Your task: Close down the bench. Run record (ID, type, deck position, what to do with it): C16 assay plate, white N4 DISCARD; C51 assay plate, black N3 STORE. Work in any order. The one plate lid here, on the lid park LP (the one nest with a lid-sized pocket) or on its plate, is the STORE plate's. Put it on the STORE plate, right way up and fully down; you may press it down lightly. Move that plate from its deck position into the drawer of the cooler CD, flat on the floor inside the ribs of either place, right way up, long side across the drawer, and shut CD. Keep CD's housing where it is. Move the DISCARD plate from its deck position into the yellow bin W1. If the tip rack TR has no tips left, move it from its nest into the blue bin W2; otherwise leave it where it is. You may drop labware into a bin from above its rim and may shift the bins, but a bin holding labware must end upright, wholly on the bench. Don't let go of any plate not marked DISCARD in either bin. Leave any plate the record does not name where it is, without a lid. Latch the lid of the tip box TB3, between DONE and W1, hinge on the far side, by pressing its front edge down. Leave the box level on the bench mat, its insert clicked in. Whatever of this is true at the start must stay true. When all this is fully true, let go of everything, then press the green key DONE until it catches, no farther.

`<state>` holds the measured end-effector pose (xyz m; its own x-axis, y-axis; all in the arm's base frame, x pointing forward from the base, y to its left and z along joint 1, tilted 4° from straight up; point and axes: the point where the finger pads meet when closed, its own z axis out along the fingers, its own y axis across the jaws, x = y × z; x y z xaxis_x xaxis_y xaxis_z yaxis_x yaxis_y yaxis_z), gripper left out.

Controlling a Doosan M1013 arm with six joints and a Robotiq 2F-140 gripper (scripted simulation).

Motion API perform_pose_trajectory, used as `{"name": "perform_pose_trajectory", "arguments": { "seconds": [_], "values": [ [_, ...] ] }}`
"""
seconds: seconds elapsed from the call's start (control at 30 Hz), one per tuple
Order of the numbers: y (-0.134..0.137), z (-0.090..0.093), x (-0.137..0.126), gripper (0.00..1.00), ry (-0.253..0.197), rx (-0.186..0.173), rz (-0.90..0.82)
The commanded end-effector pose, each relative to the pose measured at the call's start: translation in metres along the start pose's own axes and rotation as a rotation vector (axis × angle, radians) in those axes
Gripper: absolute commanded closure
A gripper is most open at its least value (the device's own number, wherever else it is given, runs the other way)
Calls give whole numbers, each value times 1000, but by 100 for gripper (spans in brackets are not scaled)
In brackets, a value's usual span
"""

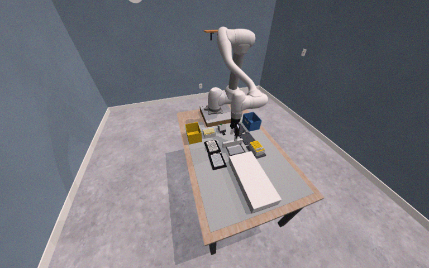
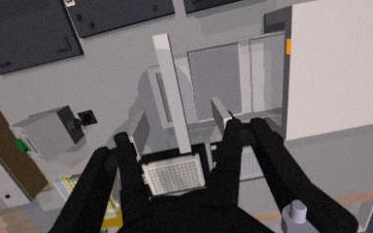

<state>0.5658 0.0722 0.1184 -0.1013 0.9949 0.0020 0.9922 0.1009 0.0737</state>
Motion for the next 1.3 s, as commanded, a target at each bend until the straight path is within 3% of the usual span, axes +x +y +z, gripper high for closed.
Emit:
{"name": "perform_pose_trajectory", "arguments": {
  "seconds": [0.0, 0.07, 0.1, 0.63, 1.27],
  "values": [
    [-14, 3, 0, 44, 0, 0, 0],
    [-22, 5, 0, 45, 0, 0, 0],
    [-26, 6, 0, 100, 0, 0, 0],
    [-80, 19, 0, 100, 0, 0, 0],
    [-80, 19, 0, 100, 0, 0, 0]
  ]
}}
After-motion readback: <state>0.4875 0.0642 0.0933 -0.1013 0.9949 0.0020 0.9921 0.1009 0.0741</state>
